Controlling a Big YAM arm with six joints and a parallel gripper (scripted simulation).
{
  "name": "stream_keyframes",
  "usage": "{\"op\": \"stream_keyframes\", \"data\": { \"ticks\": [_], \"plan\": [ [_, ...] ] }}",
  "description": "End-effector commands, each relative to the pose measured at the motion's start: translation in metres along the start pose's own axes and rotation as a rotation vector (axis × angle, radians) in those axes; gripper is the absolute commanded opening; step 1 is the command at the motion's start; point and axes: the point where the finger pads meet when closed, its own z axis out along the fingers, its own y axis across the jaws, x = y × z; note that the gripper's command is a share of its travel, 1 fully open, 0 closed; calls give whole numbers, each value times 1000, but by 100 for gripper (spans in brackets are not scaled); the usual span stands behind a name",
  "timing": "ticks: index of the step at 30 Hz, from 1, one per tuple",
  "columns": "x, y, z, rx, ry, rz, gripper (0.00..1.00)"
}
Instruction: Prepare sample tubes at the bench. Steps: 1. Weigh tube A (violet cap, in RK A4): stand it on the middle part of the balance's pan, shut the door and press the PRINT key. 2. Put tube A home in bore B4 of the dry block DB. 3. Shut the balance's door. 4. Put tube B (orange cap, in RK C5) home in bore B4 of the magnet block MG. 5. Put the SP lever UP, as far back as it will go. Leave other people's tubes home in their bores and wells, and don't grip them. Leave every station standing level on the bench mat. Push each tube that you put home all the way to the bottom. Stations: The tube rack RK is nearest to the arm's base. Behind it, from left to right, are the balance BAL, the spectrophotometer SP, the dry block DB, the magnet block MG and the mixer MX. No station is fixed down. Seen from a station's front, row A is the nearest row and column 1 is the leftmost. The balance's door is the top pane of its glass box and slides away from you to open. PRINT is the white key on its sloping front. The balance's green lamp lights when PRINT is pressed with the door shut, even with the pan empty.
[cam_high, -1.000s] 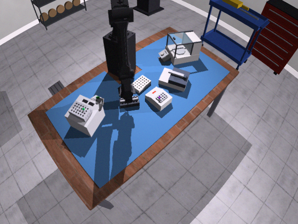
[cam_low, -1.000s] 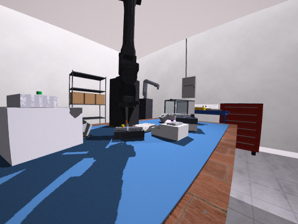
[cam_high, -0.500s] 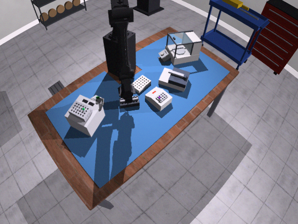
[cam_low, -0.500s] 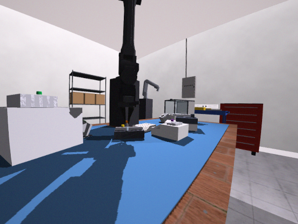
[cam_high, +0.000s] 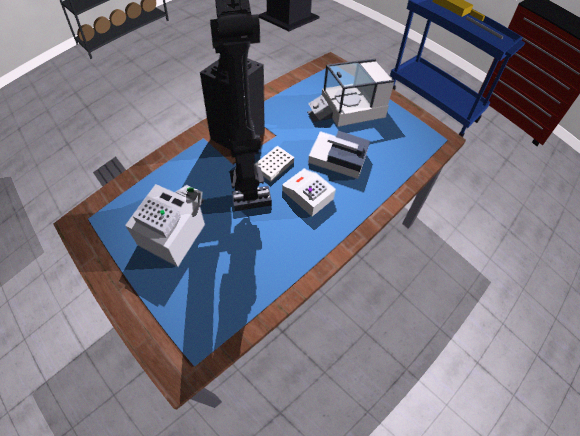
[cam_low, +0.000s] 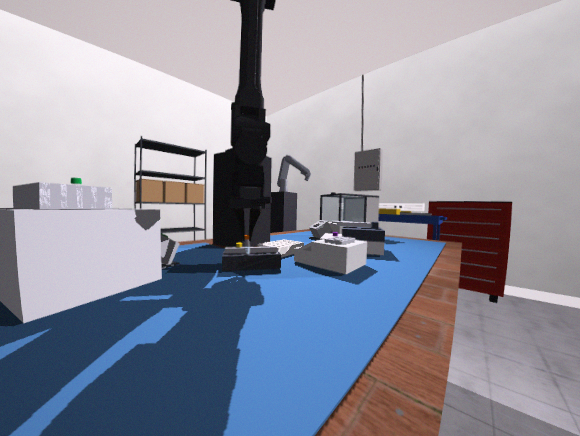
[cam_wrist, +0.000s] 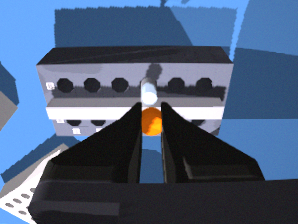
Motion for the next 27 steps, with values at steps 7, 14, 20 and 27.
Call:
{"op": "stream_keyframes", "data": {
  "ticks": [7, 14, 20, 27],
  "plan": [
    [4, 3, 7, -1, 19, 1, 9],
    [5, 3, 7, -1, 19, 1, 9],
    [5, 4, 7, -1, 19, 0, 9],
    [6, 4, 7, -1, 18, 0, 9]
  ]
}}
